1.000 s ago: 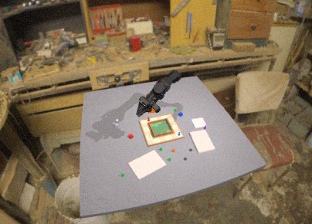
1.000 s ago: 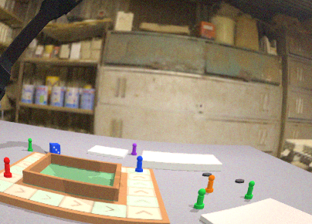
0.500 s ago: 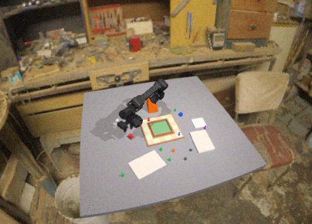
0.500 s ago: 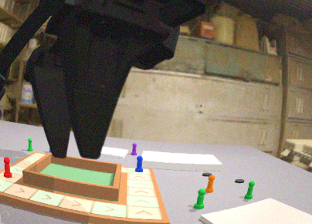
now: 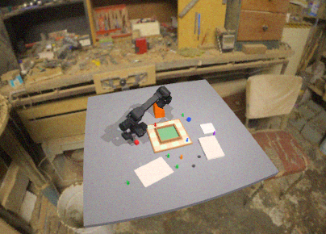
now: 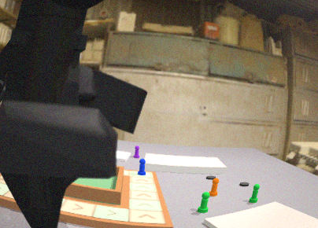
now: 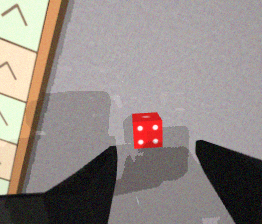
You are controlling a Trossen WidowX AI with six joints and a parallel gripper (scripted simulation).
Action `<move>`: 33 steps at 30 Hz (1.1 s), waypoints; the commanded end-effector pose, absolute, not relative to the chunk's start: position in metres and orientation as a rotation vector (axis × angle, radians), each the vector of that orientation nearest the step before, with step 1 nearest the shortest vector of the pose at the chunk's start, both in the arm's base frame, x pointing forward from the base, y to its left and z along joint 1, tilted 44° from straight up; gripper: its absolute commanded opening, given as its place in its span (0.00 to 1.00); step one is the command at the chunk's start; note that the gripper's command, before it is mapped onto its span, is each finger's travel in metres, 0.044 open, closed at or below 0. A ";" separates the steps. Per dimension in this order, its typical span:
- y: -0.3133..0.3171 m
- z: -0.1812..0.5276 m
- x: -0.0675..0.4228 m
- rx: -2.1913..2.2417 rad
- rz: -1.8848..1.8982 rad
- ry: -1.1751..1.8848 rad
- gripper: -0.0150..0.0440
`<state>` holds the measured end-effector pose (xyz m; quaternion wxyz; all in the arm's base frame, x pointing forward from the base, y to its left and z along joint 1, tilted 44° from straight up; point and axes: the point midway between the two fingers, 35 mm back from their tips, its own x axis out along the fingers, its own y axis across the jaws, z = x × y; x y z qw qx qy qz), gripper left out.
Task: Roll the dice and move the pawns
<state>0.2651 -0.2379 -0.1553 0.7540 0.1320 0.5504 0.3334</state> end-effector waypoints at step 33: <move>-0.209 -0.184 0.271 0.304 0.731 1.200 0.42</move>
